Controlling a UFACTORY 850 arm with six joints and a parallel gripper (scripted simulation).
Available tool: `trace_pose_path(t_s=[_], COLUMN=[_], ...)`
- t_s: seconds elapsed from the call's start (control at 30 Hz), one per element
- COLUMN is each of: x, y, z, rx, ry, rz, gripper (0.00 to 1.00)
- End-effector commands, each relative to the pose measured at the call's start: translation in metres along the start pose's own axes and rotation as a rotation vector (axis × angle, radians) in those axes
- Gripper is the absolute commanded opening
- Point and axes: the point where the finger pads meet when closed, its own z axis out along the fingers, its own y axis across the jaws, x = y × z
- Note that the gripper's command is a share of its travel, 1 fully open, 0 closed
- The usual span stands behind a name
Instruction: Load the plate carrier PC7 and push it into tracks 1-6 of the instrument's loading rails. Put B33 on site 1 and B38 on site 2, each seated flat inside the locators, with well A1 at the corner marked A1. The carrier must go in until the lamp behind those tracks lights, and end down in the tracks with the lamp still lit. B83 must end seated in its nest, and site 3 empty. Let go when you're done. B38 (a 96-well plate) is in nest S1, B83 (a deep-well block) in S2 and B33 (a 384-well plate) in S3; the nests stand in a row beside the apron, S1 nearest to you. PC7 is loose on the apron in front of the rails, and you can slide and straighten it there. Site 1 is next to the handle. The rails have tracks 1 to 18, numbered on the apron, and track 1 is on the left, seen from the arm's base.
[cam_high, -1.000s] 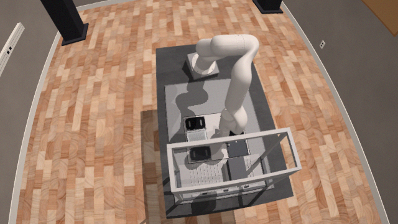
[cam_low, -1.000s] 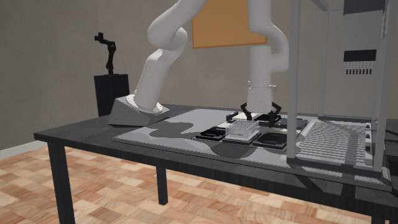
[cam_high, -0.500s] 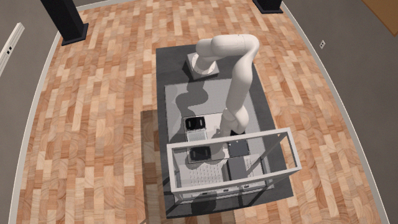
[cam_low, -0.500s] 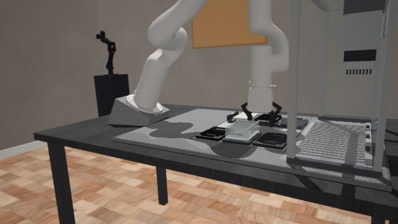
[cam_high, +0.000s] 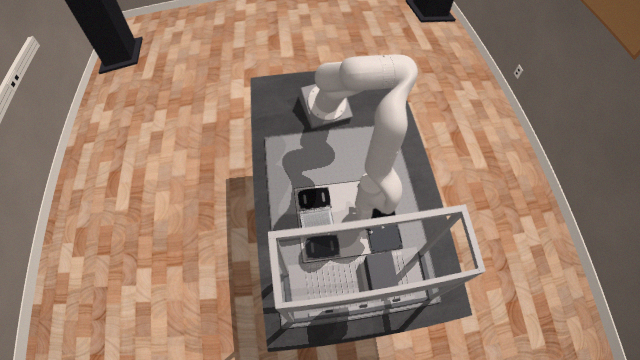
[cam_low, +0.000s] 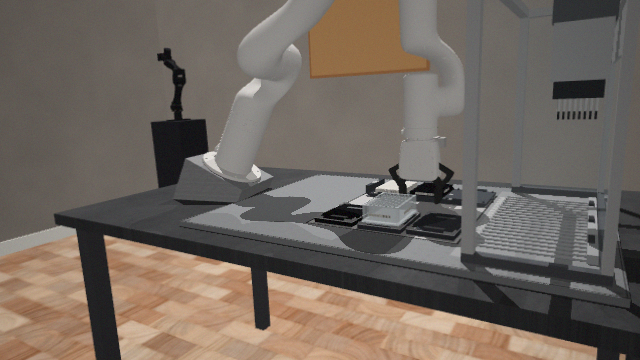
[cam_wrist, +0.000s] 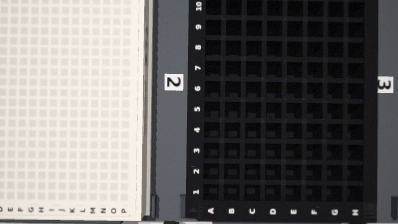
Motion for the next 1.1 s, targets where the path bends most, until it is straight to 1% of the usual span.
trace_pose_path(t_s=[0.0,1.07], x=[0.001,0.015], y=[0.001,0.001], z=[-0.001,0.0], rx=[0.0,0.0], ry=[-0.001,-0.001], rz=[0.0,0.0], gripper=[1.0,1.0])
